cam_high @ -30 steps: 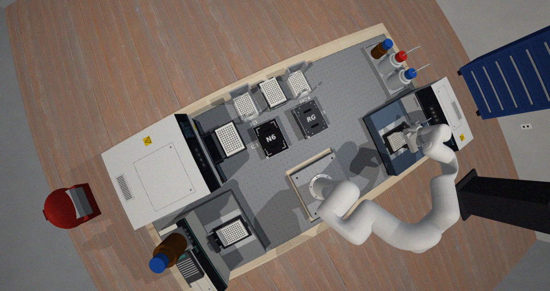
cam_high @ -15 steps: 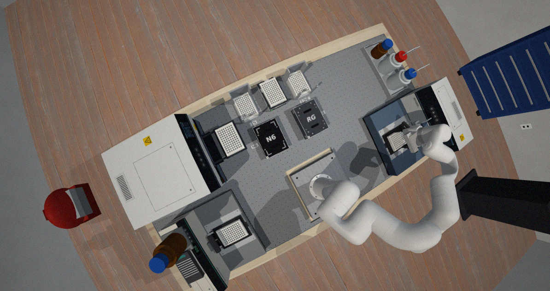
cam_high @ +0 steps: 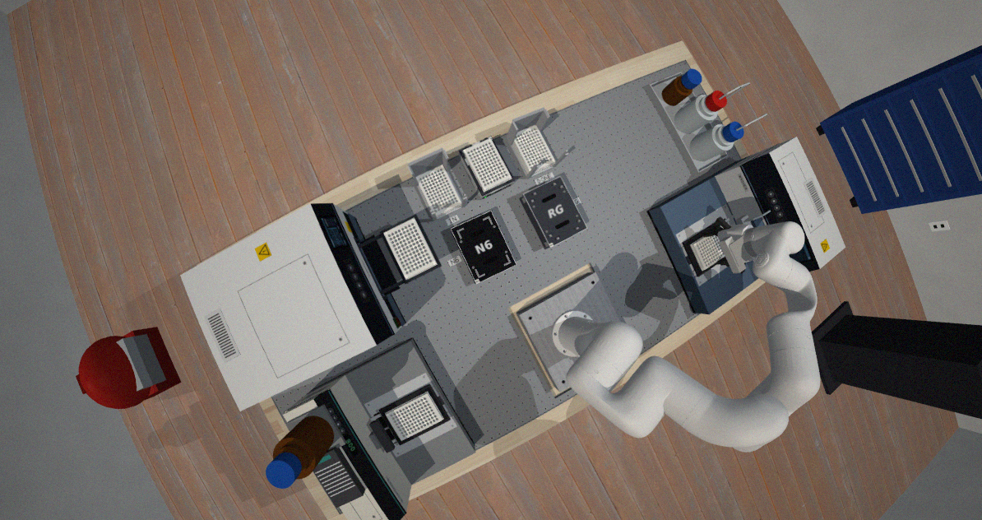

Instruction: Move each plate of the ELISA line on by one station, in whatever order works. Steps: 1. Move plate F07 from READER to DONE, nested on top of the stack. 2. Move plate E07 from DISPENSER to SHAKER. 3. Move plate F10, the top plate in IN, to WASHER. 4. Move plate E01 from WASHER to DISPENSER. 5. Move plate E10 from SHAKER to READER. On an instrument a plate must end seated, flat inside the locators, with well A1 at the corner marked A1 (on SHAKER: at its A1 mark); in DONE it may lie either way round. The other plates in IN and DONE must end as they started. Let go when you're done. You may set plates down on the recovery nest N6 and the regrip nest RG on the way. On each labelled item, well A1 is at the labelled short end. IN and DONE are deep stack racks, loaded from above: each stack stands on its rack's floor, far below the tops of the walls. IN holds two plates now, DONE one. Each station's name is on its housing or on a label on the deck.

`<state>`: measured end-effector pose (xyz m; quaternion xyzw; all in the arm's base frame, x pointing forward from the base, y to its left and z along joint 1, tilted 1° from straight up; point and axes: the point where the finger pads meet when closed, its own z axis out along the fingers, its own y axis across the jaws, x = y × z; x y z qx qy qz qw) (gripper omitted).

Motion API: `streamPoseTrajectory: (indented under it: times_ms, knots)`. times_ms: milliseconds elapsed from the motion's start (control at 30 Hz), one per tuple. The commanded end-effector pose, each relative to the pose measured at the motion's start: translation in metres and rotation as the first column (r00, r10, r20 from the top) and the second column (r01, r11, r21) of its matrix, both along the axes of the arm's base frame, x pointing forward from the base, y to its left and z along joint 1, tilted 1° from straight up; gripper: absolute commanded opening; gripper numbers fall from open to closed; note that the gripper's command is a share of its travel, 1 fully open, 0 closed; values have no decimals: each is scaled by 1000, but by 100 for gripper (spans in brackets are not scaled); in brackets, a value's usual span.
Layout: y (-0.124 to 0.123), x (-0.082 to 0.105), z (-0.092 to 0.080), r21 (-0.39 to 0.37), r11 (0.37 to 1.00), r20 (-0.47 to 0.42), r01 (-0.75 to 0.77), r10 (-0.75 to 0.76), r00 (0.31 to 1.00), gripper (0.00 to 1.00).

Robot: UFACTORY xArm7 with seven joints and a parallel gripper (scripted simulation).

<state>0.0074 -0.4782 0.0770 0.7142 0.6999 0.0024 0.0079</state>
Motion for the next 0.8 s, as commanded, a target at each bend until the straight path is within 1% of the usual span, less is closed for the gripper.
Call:
streamPoseTrajectory:
  times_ms: [0,767]
  knots:
    - [-2,1,1,-5,1000,1,0,0,1000,0]
    - [-2,1,-4,-5,1000,1,0,0,1000,0]
